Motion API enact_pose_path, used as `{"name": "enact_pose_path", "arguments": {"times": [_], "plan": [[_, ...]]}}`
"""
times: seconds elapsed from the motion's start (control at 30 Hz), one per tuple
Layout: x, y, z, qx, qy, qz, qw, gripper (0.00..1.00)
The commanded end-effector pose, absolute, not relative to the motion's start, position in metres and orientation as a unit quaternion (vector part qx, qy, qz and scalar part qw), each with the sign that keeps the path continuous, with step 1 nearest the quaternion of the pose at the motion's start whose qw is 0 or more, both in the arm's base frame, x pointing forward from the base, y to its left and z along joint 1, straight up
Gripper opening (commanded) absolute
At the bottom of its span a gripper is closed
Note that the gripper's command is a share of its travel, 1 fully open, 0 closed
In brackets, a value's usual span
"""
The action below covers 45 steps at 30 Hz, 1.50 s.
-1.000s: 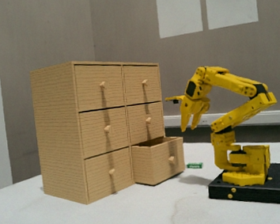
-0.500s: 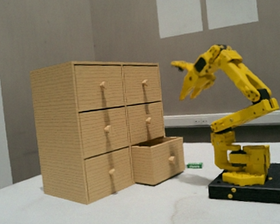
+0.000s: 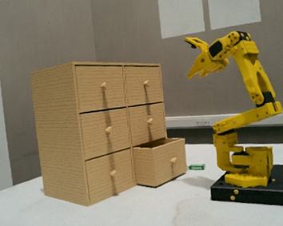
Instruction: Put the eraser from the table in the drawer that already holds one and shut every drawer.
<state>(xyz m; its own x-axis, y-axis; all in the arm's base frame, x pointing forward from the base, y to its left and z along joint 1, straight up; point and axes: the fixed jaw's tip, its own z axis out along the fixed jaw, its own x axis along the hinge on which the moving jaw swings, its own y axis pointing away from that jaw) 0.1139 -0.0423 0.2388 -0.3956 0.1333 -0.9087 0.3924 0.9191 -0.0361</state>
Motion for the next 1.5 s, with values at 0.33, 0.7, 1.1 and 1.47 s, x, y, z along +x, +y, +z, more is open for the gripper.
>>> {"name": "enact_pose_path", "arguments": {"times": [0.33, 0.7, 1.1, 1.47], "plan": [[0.105, -0.06, 0.239, 0.23, 0.812, -0.16, 0.513, 0.27], [0.086, -0.085, 0.239, 0.335, 0.774, -0.227, 0.487, 0.27], [0.086, -0.085, 0.239, 0.335, 0.774, -0.227, 0.487, 0.27], [0.09, -0.09, 0.237, 0.279, 0.808, -0.255, 0.453, 0.27]]}}
